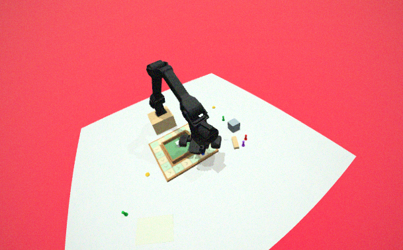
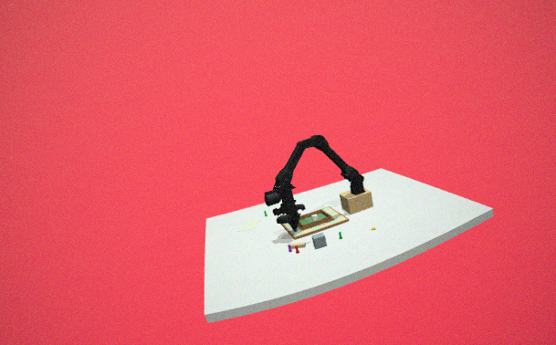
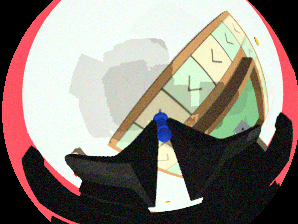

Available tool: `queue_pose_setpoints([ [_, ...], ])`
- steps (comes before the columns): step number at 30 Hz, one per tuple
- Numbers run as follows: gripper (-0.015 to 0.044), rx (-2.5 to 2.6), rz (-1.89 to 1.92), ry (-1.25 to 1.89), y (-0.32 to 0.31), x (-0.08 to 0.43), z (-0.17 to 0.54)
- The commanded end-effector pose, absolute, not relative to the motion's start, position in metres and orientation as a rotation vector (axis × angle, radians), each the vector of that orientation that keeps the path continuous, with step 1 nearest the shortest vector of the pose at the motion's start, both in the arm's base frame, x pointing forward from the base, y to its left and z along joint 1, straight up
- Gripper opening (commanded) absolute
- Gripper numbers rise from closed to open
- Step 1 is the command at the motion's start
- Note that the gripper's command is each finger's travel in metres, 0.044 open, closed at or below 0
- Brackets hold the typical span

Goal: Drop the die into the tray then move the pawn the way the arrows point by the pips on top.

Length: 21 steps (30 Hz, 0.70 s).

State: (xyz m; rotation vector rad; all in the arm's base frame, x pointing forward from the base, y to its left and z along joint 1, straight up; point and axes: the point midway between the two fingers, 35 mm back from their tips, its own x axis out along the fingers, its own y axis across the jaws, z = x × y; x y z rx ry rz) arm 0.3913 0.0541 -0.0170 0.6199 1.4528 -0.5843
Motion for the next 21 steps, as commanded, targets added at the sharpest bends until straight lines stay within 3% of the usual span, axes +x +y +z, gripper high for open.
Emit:
queue_pose_setpoints([
  [1, 0.0, 0.62, -0.591, 1.452, 0.054, 0.391, -0.018],
  [21, 0.0, 0.62, -0.59, 1.452, 0.055, 0.388, 0.108],
])
